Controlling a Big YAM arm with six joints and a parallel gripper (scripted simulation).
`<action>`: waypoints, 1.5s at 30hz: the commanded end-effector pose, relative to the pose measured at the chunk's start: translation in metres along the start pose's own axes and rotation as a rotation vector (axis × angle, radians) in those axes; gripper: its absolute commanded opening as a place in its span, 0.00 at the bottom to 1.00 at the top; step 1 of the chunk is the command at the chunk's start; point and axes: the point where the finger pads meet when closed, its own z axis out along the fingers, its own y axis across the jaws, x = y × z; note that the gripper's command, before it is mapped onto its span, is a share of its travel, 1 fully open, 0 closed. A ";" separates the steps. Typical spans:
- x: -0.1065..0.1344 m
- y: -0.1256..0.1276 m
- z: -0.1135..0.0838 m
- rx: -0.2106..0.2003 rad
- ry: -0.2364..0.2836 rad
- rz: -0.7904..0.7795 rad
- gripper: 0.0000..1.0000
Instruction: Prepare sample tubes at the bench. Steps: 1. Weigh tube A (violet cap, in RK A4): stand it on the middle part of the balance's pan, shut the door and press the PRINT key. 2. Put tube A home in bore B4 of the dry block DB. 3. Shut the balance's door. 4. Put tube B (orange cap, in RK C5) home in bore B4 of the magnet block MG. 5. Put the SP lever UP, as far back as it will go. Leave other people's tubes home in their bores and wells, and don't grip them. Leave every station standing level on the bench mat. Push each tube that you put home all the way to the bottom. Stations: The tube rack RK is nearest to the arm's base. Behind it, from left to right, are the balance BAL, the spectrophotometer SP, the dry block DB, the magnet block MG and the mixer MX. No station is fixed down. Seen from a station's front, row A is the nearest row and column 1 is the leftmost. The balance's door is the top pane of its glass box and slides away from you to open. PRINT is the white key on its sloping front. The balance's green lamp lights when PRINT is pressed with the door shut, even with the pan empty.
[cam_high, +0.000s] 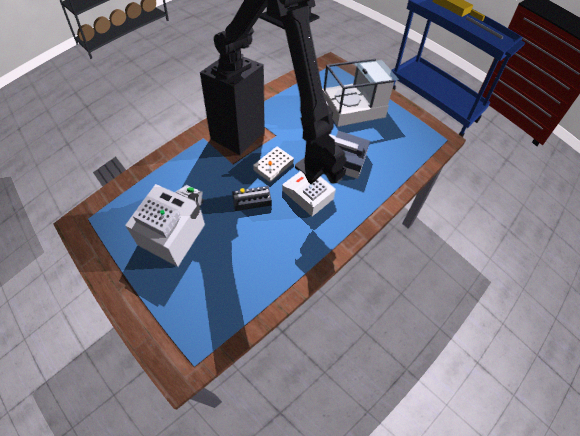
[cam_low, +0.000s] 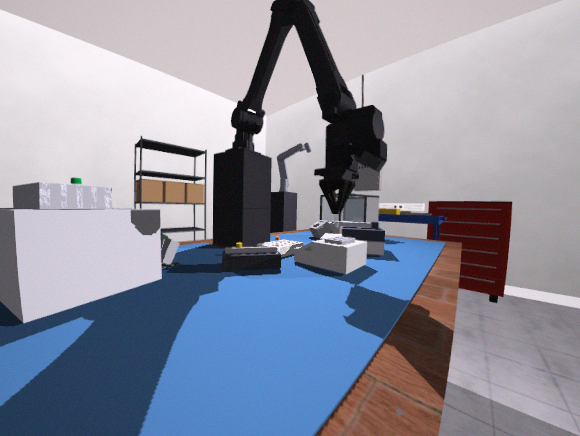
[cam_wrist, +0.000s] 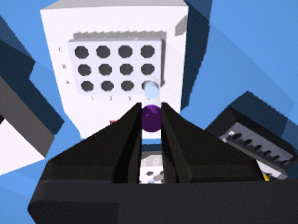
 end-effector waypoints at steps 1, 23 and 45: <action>-0.002 0.003 -0.010 0.000 -0.009 0.002 0.09; -0.005 0.004 -0.010 0.001 -0.018 0.002 0.09; -0.006 0.003 -0.005 0.001 -0.015 0.000 0.09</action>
